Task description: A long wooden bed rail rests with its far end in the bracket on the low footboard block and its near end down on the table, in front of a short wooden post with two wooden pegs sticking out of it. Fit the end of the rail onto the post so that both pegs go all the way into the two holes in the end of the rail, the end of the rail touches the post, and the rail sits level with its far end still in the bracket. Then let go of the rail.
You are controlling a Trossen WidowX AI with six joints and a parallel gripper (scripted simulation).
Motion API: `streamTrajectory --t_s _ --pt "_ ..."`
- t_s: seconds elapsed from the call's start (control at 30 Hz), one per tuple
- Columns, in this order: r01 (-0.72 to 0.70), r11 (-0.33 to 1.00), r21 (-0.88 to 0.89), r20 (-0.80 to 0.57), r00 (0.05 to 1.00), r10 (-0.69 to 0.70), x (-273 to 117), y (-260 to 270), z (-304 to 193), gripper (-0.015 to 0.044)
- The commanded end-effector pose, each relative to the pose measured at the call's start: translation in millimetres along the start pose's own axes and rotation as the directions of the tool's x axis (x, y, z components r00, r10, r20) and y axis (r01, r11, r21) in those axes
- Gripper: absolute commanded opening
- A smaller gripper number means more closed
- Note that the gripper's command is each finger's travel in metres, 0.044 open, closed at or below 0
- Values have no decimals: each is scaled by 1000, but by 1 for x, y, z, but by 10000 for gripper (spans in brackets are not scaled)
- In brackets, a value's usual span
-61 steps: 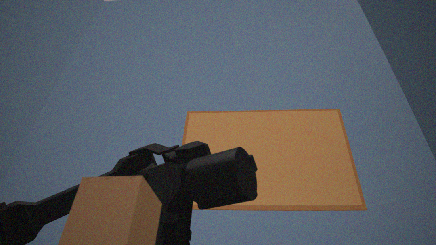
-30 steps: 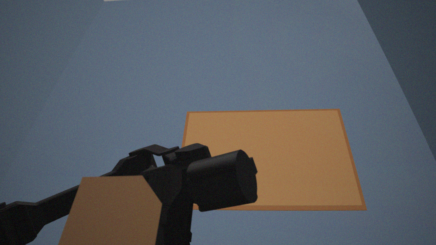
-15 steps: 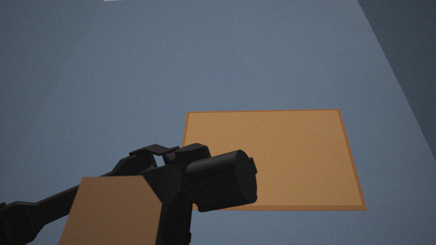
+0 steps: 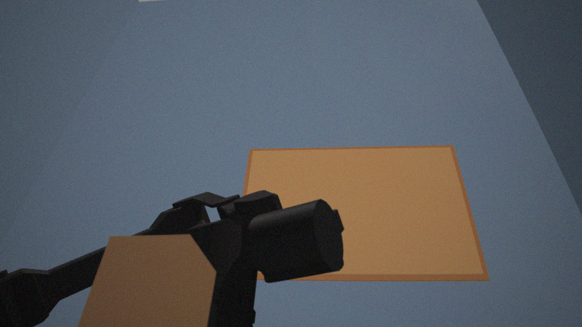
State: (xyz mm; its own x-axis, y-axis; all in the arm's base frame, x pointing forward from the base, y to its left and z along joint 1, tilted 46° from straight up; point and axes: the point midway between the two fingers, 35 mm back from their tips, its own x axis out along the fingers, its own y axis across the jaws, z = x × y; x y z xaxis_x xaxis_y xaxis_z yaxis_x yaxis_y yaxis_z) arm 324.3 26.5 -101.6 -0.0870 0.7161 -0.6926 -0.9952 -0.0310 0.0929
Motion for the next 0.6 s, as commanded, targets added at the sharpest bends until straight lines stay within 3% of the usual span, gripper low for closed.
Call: streamTrajectory --t_s 0.0,0.57 --pt "7 1000 1 -9 1000 -7 -3 -1 -2 0" --pt "7 1000 1 -9 1000 -7 -4 -1 3 0"
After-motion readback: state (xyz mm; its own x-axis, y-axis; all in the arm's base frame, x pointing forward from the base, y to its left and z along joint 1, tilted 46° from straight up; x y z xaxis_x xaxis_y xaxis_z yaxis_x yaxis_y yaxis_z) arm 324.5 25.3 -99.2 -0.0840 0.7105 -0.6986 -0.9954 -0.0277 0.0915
